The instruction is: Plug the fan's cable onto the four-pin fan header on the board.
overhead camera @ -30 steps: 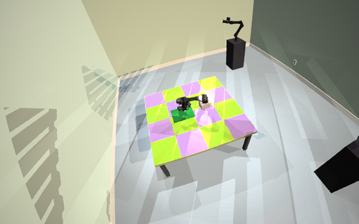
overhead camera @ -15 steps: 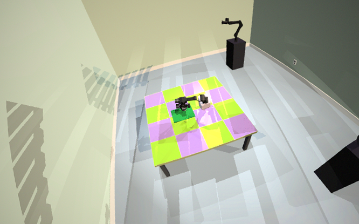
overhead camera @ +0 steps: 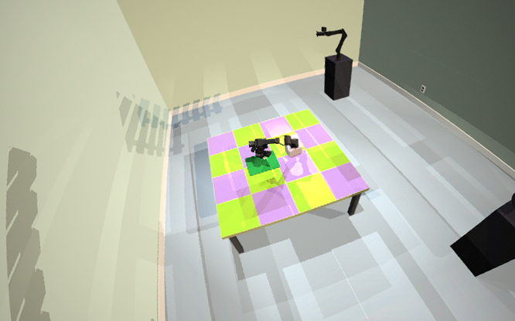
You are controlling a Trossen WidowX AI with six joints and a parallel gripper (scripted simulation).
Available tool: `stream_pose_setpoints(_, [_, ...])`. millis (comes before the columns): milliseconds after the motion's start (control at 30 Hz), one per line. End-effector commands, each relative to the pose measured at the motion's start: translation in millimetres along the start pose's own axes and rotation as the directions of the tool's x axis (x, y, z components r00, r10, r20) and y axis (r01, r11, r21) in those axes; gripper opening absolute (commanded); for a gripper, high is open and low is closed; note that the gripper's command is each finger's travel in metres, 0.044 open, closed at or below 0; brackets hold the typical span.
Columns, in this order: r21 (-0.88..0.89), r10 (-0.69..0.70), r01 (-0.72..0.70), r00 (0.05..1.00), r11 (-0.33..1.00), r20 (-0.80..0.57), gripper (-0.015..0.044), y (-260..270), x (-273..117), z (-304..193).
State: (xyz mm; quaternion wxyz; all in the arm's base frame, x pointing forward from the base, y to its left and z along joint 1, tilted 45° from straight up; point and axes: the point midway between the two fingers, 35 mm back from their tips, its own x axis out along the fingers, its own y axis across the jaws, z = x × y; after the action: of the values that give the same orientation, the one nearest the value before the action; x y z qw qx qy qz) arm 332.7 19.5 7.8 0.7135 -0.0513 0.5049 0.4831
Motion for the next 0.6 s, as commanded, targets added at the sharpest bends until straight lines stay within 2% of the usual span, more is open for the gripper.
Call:
stream_pose_setpoints(0, [0.158, 0.011, -0.012, 1.0, 0.987, 0.007, 0.0, -6.4, -0.6, 1.6])
stream_pose_setpoints(267, [0.421, 0.032, -0.032, 0.999, 0.906, 0.006, 0.0, -13.5, 0.3, 1.8])
stream_pose_setpoints(567, [0.678, 0.055, -0.045, 0.998, 0.734, 0.006, 0.0, -21.4, 1.6, 1.7])
